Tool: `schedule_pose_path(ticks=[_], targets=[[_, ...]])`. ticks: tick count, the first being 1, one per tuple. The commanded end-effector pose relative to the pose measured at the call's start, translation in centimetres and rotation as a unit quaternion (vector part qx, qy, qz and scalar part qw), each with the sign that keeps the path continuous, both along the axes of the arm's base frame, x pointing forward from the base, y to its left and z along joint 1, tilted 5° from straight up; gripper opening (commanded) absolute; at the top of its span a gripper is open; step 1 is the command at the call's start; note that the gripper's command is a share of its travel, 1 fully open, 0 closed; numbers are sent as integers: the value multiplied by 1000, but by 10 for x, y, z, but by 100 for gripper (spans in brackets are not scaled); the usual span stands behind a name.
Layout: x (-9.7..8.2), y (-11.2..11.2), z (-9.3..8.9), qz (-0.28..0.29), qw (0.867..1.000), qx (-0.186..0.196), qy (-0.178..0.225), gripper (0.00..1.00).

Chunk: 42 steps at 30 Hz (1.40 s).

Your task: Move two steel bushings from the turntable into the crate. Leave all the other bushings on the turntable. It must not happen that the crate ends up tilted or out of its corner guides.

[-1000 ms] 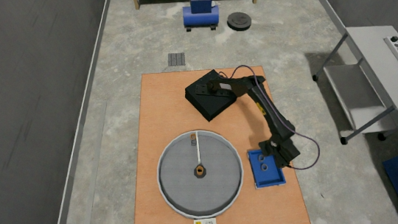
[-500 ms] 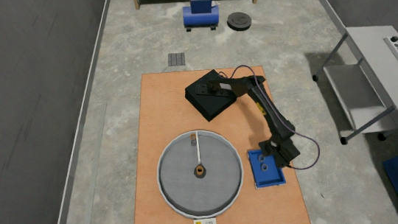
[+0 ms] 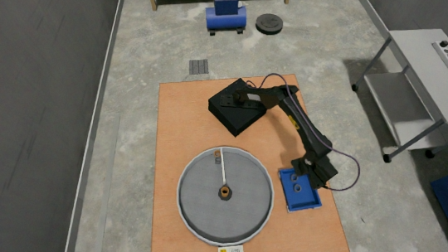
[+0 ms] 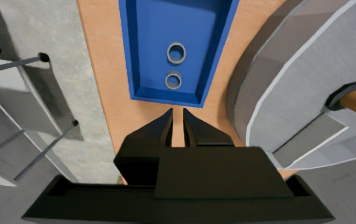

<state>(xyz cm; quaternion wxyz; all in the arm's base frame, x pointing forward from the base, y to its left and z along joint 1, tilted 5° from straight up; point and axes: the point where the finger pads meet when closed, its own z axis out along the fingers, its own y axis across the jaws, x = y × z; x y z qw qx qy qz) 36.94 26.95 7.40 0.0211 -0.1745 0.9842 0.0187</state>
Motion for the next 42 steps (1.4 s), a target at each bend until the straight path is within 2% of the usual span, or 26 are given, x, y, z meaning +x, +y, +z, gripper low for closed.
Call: schedule_pose_path(ticks=[1, 17, 18, 21, 26, 28, 29, 31, 37, 42], targets=[[13, -2, 27, -4, 999, 15, -33, 13], [13, -2, 27, -4, 999, 15, -33, 13], [13, -2, 28, -4, 999, 15, -33, 100], [11, -4, 34, -4, 999, 13, -31, 100], [8, -6, 56, -4, 999, 13, -31, 100], [8, -6, 56, -4, 999, 13, -31, 100], [7, -7, 61, -4, 999, 13, -31, 100], [6, -7, 57, -3, 1000, 3, -16, 100], [6, -8, 80, -4, 1000, 8, -23, 100], [7, -7, 82, -4, 1000, 11, -27, 100]])
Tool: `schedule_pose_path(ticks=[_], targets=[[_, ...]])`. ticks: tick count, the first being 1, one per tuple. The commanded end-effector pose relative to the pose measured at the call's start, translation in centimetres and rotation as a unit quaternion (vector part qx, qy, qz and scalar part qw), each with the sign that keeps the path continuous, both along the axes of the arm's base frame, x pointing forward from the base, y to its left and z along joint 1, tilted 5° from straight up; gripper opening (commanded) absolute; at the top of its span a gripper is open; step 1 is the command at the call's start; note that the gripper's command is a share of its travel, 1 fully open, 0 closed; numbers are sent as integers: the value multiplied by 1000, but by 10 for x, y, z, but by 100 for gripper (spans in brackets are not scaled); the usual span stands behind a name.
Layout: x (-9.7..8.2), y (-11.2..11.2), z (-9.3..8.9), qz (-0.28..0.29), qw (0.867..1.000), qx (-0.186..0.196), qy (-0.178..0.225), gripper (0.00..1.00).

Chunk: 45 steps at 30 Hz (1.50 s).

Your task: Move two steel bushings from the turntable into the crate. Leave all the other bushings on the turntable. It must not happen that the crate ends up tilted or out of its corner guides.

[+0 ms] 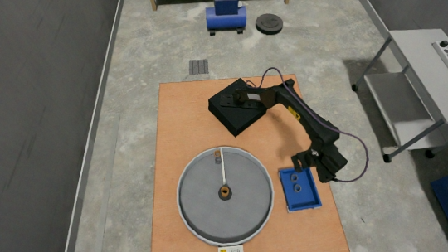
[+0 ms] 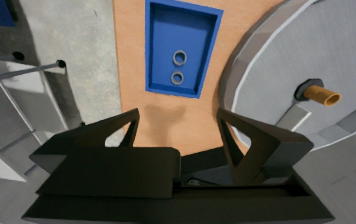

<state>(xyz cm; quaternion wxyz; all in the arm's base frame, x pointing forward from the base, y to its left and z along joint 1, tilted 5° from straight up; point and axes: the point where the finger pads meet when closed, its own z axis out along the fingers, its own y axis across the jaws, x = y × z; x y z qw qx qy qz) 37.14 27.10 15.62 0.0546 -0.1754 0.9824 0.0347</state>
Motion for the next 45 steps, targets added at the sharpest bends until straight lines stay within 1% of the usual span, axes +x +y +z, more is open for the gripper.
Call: schedule_pose_path(ticks=[1, 7, 9, 10, 45], targets=[[5, -9, 0, -5, 1000, -11, 4, 100], [5, -9, 0, -5, 1000, -11, 4, 100], [4, -9, 9, -6, 1000, -5, -5, 100], [4, -9, 10, -6, 1000, -4, -6, 100], [4, -9, 10, -6, 1000, -4, -6, 100]])
